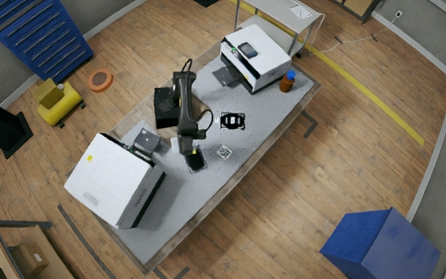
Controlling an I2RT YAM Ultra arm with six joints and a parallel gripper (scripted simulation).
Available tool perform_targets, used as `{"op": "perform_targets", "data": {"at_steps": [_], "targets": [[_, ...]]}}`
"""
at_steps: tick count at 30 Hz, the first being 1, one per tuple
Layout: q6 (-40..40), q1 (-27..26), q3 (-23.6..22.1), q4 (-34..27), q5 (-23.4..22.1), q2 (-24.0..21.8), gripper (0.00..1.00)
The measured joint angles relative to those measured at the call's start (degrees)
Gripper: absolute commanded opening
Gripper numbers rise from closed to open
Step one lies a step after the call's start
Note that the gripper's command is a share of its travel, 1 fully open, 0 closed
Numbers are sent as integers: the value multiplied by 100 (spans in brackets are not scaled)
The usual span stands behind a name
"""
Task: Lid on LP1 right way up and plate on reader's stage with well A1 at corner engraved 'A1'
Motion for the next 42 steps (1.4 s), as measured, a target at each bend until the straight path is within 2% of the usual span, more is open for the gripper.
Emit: {"op": "perform_targets", "data": {"at_steps": [42], "targets": [[-151,-1834,-61,-70,-192,168,86]]}}
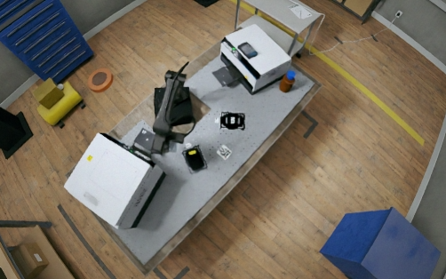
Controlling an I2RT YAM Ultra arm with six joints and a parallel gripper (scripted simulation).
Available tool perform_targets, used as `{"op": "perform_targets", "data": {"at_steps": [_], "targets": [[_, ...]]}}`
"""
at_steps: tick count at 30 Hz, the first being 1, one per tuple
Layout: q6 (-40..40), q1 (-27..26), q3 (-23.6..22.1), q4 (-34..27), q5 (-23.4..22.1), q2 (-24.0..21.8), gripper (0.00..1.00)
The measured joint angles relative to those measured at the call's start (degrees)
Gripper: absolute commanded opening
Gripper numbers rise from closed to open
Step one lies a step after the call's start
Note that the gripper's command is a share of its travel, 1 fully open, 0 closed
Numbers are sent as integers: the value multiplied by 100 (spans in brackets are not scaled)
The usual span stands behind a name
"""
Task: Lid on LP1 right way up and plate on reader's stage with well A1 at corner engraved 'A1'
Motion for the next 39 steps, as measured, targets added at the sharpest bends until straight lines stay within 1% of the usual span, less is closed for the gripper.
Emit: {"op": "perform_targets", "data": {"at_steps": [14,20,31,39], "targets": [[-96,-675,-17,-22,-63,50,86],[-87,-861,-26,-24,-105,70,86],[-140,-1440,-52,-46,-153,107,86],[-177,-1733,-63,-55,-192,144,86]]}}
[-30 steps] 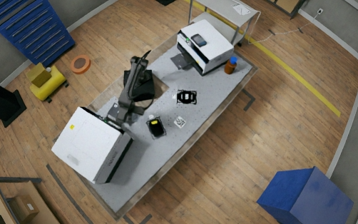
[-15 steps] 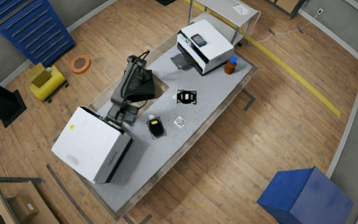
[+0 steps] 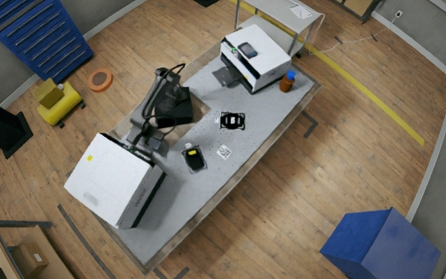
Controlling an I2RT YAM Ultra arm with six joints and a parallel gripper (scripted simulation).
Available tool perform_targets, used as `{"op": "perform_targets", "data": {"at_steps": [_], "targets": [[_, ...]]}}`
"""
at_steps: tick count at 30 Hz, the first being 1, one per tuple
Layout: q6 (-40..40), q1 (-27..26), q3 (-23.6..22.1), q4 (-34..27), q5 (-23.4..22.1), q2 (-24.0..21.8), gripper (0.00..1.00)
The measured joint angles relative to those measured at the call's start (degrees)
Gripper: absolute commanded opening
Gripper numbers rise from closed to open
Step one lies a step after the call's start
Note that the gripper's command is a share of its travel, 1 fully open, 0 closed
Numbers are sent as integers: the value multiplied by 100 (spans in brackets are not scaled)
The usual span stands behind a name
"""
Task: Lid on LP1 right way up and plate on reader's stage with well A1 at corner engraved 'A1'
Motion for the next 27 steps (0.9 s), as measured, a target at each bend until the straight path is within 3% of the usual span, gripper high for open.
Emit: {"op": "perform_targets", "data": {"at_steps": [27], "targets": [[-208,-1099,-2,-46,-76,116,86]]}}
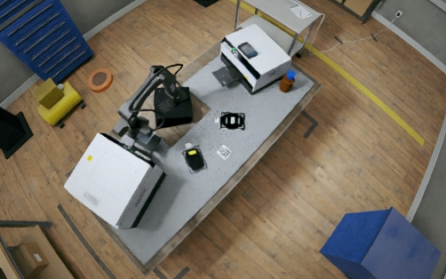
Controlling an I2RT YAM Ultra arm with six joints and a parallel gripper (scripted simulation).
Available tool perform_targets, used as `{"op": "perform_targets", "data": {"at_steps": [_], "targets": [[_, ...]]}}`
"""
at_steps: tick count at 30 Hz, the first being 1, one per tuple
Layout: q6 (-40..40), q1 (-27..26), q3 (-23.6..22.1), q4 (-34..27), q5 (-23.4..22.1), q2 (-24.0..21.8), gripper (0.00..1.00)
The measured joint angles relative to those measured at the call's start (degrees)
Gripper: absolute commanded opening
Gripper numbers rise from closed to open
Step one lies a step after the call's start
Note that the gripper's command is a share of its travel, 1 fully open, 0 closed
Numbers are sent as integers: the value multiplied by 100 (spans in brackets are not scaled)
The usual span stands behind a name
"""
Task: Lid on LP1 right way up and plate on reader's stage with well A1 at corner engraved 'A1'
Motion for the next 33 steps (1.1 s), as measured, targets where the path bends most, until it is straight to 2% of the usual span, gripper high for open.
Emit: {"op": "perform_targets", "data": {"at_steps": [29,33], "targets": [[-72,17,2,-2,0,-2,86],[-72,46,-120,90,0,0,86]]}}
